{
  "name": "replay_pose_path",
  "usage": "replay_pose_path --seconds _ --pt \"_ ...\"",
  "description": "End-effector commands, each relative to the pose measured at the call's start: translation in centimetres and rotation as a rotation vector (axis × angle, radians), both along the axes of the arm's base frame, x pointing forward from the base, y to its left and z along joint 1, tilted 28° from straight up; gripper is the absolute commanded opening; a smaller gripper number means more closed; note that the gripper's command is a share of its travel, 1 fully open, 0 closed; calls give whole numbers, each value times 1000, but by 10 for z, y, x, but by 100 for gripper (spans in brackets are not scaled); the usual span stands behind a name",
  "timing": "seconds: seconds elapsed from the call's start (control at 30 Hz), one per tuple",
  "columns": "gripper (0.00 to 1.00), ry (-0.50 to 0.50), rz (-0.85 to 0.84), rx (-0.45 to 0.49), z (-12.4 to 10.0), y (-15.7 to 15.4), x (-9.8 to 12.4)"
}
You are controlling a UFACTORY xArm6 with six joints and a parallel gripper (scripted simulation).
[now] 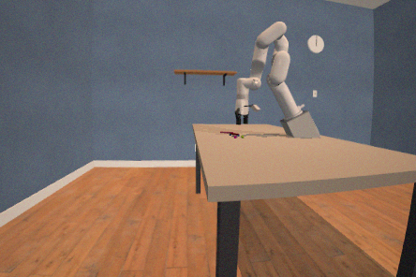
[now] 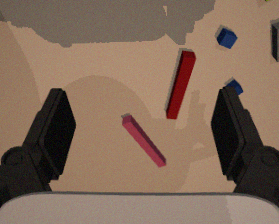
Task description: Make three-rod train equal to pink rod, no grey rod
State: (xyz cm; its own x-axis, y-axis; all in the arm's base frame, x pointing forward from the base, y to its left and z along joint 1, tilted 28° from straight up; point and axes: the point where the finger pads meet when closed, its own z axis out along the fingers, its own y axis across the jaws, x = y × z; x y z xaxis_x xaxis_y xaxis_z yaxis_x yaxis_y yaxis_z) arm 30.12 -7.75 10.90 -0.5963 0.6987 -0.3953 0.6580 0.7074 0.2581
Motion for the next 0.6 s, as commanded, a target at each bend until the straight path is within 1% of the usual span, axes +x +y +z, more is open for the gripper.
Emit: replay_pose_path --seconds 0.0,0.47,0.57 --pt "100 -2 0 -1 1 0 1" --pt "100 -1 8 -5 1 0 1" --pt "100 4 53 -28 1 0 1"
